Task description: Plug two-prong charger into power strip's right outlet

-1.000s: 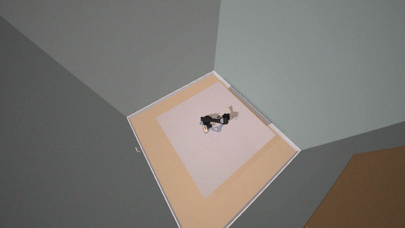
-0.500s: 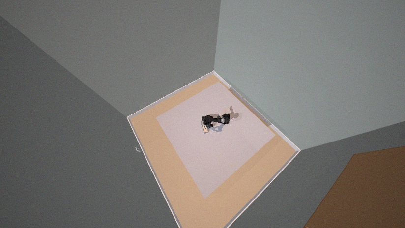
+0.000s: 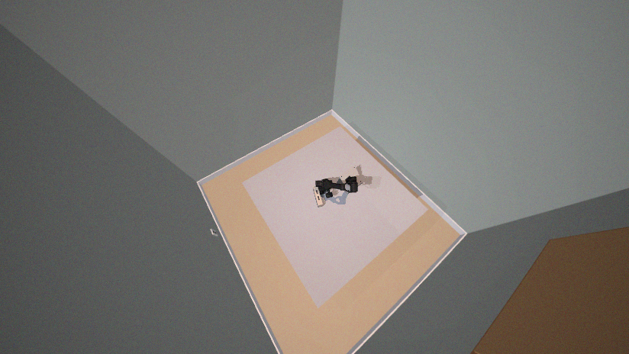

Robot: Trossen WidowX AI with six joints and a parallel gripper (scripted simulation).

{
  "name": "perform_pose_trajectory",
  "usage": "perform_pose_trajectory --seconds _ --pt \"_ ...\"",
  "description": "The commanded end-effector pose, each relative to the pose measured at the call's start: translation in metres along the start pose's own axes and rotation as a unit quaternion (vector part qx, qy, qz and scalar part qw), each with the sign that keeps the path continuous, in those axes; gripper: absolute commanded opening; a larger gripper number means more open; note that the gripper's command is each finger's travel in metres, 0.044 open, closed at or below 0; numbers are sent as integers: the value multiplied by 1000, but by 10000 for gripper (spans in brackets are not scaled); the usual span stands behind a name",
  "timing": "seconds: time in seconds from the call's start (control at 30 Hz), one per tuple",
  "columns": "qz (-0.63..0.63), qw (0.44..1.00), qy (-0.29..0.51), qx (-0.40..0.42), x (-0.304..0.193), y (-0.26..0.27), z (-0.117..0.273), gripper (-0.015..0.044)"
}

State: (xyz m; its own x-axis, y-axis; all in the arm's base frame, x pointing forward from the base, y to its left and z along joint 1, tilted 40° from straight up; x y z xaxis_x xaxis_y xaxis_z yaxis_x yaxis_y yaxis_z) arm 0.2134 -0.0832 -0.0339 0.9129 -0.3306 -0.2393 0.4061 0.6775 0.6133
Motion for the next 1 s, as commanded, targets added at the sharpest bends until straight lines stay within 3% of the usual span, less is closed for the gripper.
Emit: perform_pose_trajectory --seconds 0.0,0.3,0.67,0.97 --pt "3 1000 0 -2 -5 0 0 440" --pt "0 1000 -17 -1 -9 1 3 440" --pt "2 955 -294 -27 -24 0 69 440" --pt "2 954 -298 -27 -24 0 70 440"
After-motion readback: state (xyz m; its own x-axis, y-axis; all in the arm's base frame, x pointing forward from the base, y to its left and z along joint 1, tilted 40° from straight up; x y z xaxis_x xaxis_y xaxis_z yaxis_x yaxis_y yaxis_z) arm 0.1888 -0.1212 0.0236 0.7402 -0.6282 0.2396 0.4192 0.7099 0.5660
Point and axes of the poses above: the point midway between the two fingers, 35 mm back from their tips, its own z axis back along the fingers, its own y axis across the jaws, x = y × z, the point moved 5 cm from there along z, back along the fingers, and after that the axes turned 5 degrees about z, right-handed, at the moved point
